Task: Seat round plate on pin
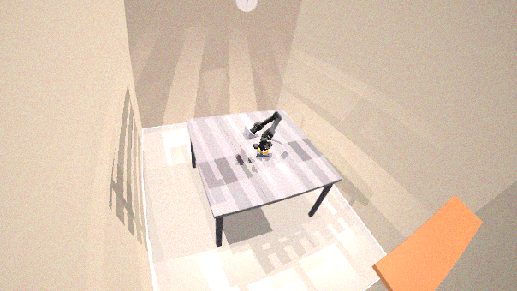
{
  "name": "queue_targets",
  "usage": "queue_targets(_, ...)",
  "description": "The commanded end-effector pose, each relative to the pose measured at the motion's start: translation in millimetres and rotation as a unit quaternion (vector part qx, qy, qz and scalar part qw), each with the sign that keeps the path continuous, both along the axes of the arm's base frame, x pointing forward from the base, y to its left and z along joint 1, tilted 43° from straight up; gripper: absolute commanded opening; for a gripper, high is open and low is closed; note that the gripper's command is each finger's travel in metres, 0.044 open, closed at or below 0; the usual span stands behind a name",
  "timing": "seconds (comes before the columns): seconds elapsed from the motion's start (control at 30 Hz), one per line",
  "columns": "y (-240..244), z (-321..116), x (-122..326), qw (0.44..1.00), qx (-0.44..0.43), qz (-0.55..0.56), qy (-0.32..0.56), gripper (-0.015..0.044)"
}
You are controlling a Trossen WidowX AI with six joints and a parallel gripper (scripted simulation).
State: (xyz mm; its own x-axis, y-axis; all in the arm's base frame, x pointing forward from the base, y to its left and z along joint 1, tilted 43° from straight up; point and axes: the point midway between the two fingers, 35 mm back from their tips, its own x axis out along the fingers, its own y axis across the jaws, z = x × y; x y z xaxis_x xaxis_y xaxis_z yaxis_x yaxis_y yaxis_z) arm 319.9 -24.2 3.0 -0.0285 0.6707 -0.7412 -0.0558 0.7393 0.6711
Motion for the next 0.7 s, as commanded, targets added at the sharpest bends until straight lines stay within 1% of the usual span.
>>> queue_targets(0.0, -0.6, -3.1, -8.0, 1.000, 0.000, 0.003, 0.006, 0.0000)
queue_targets(0.67, -7.6, -5.4, -25.1, 1.000, 0.000, 0.003, 0.007, 0.0000)
